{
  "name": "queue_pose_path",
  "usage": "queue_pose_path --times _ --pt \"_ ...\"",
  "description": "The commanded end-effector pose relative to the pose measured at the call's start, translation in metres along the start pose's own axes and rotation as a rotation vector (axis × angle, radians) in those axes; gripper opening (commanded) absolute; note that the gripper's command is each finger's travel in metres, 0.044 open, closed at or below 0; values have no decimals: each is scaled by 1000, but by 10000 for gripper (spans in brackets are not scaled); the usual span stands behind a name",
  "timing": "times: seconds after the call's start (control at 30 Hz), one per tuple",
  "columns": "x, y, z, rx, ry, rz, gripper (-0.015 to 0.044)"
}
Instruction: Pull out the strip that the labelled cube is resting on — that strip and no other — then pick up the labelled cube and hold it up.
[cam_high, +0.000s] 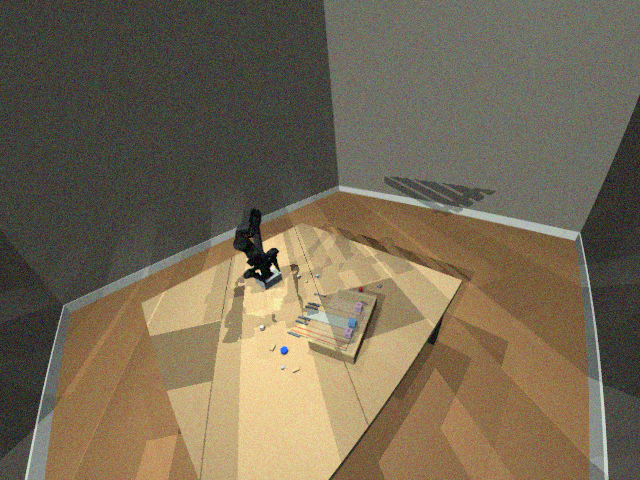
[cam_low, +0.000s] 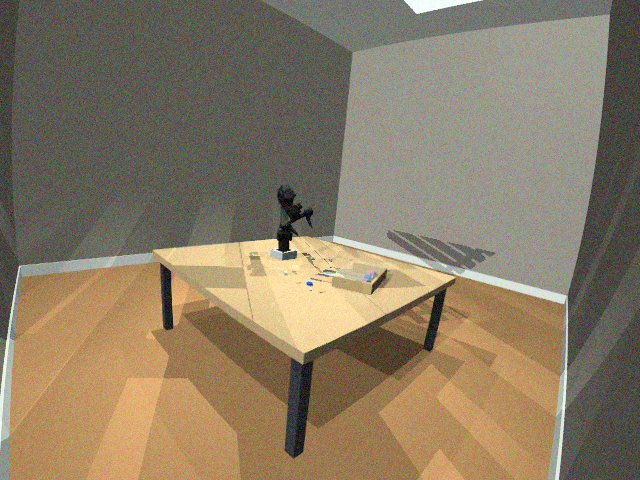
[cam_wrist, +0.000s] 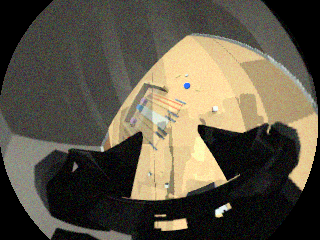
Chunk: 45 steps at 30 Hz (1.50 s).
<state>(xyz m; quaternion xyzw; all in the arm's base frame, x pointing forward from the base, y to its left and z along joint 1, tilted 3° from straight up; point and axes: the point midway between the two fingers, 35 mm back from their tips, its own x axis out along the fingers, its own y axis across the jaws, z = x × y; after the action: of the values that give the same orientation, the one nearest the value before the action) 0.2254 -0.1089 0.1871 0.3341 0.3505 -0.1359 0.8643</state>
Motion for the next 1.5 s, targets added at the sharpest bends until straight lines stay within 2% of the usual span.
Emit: queue_pose_path --times 0.0,0.33,0.73,0.83,1.23,1.47 --pt "27 18 -3 -212 -4 -27 400" --pt "73 95 -21 -685 -149 -21 400" --pt "75 101 -24 -712 -163 -18 400" --pt "84 104 -27 -731 -89 -34 321" --pt "156 114 -71 -852 486 -177 6" --pt "180 112 -98 -925 781 -225 0"
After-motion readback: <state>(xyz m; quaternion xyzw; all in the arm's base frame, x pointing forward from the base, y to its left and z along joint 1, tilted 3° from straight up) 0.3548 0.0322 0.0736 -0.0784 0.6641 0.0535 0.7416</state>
